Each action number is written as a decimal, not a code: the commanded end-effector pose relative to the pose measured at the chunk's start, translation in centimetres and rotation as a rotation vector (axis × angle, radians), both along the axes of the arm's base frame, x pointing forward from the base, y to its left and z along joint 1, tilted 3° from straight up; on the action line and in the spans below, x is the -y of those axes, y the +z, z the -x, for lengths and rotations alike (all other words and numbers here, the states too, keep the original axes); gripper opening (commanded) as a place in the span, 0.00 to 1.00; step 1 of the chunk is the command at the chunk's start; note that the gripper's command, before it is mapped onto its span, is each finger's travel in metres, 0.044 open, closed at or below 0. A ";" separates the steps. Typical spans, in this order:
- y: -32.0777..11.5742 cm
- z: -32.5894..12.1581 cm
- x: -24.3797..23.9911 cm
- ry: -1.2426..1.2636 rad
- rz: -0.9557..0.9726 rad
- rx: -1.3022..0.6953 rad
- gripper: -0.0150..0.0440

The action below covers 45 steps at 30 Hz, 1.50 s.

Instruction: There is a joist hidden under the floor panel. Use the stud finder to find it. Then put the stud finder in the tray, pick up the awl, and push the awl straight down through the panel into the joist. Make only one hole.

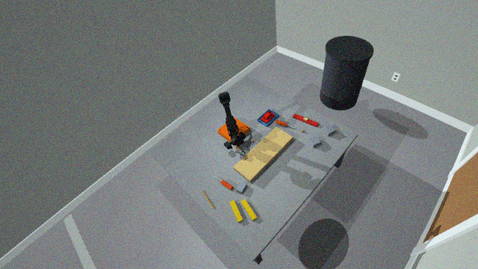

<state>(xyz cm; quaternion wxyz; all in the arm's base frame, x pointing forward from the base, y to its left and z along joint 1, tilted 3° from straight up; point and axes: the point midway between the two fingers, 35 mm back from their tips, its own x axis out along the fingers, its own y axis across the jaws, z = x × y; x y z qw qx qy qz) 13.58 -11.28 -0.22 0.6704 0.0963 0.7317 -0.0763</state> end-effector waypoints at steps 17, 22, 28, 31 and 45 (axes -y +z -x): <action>-1.3 0.4 -0.3 0.003 -0.004 -0.011 0.64; -1.3 0.4 -0.3 0.003 -0.004 -0.011 0.42; -1.3 0.4 -0.3 0.003 -0.004 -0.011 0.32; -1.1 0.4 -0.2 0.003 -0.004 -0.011 0.25; 6.0 -0.5 0.5 0.003 -0.003 -0.010 0.25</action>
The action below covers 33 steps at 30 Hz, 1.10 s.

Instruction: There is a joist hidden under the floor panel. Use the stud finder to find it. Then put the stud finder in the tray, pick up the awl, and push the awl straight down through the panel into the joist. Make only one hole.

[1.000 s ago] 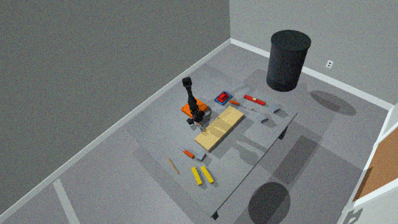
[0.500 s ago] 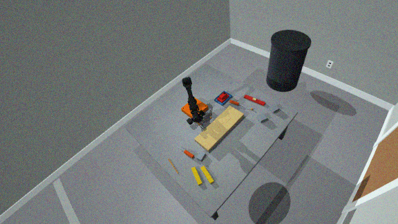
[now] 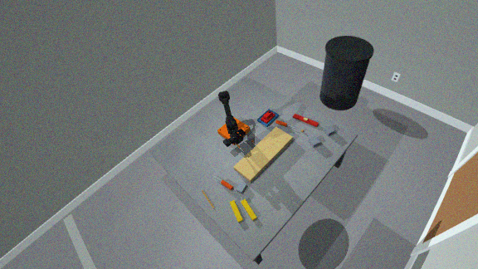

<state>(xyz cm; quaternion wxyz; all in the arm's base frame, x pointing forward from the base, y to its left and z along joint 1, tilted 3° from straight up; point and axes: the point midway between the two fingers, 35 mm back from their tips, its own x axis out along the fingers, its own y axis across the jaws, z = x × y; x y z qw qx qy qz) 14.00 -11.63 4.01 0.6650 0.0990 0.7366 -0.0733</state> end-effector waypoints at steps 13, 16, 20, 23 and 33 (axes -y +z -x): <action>6.8 0.3 -0.2 -0.016 0.009 0.010 0.25; 6.7 -0.1 -0.1 -0.091 0.018 0.039 0.25; 6.5 -0.8 0.1 -0.239 0.030 0.098 0.25; 6.4 -1.4 0.3 -0.351 0.034 0.142 0.25; 6.5 -3.4 0.9 -0.717 0.010 0.289 0.25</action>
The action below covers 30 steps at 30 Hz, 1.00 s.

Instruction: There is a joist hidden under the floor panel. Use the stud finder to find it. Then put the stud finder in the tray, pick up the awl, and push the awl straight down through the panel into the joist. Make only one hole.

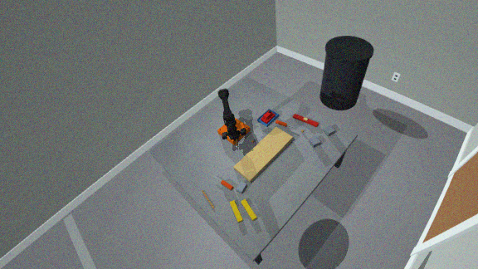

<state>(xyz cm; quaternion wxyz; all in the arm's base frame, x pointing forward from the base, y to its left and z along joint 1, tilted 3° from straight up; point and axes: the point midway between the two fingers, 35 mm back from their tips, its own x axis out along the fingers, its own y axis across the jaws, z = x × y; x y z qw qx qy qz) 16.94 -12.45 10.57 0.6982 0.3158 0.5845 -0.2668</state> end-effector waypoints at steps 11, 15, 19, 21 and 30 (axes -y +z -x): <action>0.5 -2.4 0.9 -0.471 -0.097 0.227 0.25; 0.9 -3.1 1.2 -0.598 -0.141 0.292 0.25; 1.3 -3.7 1.4 -0.719 -0.193 0.356 0.25; 1.5 -4.0 1.5 -0.778 -0.222 0.387 0.25; 2.7 -5.3 2.0 -1.026 -0.376 0.519 0.25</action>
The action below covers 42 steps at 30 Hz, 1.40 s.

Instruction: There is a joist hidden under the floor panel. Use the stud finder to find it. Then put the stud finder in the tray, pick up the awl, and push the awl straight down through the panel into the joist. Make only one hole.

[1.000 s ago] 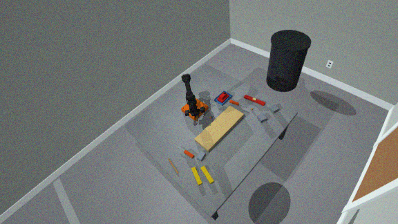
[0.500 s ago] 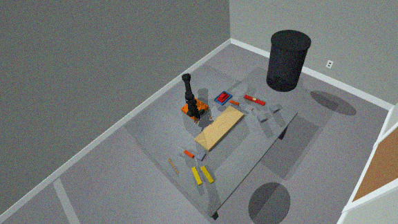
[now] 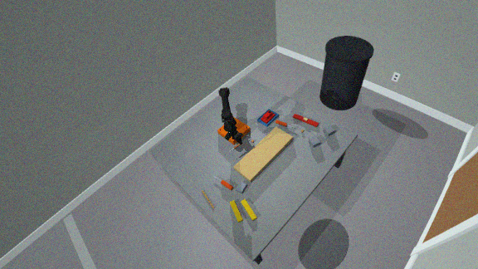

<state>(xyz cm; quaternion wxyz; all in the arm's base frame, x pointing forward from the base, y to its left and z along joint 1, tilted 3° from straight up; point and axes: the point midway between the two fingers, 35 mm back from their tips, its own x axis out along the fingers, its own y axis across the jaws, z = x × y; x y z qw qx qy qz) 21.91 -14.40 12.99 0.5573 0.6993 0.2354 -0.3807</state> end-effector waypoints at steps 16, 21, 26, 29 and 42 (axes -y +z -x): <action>2.9 -1.8 0.6 -0.406 -0.362 0.337 0.25; 3.8 -2.2 0.7 -0.488 -0.475 0.419 0.25; 4.8 -2.4 0.7 -0.558 -0.595 0.494 0.25; 5.4 -2.5 0.6 -0.596 -0.669 0.536 0.25; 7.8 -2.6 0.1 -0.715 -1.011 0.678 0.25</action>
